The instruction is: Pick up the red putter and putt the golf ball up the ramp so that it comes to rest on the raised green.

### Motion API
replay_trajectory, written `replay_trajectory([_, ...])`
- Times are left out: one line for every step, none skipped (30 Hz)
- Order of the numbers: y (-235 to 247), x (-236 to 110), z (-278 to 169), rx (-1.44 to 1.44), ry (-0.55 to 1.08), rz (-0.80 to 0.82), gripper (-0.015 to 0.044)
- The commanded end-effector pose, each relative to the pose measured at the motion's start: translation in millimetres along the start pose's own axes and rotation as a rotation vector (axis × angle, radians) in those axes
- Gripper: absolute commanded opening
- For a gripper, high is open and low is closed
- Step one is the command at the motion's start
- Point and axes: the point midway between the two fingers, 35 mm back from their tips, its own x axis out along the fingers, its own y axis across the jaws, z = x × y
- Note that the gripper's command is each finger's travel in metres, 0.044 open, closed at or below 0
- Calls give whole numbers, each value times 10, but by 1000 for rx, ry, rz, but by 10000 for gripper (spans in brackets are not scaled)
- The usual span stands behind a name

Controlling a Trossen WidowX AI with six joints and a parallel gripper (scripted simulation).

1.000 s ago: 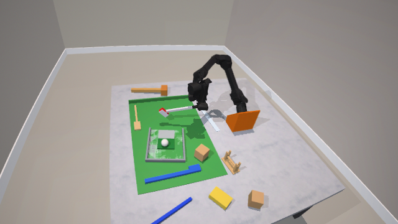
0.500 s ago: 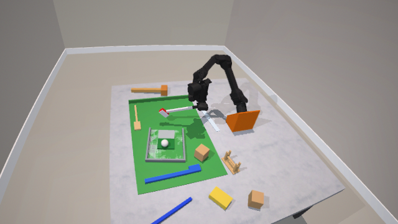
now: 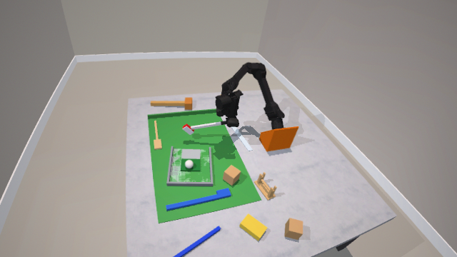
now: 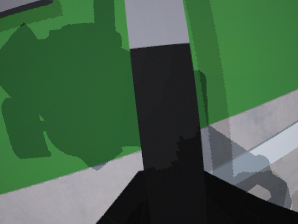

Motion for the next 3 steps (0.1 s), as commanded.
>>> replay_trajectory([6,-6,2,-4,-3,1,0])
replay_trajectory([6,-6,2,-4,-3,1,0])
replay_trajectory([6,-6,2,-4,-3,1,0])
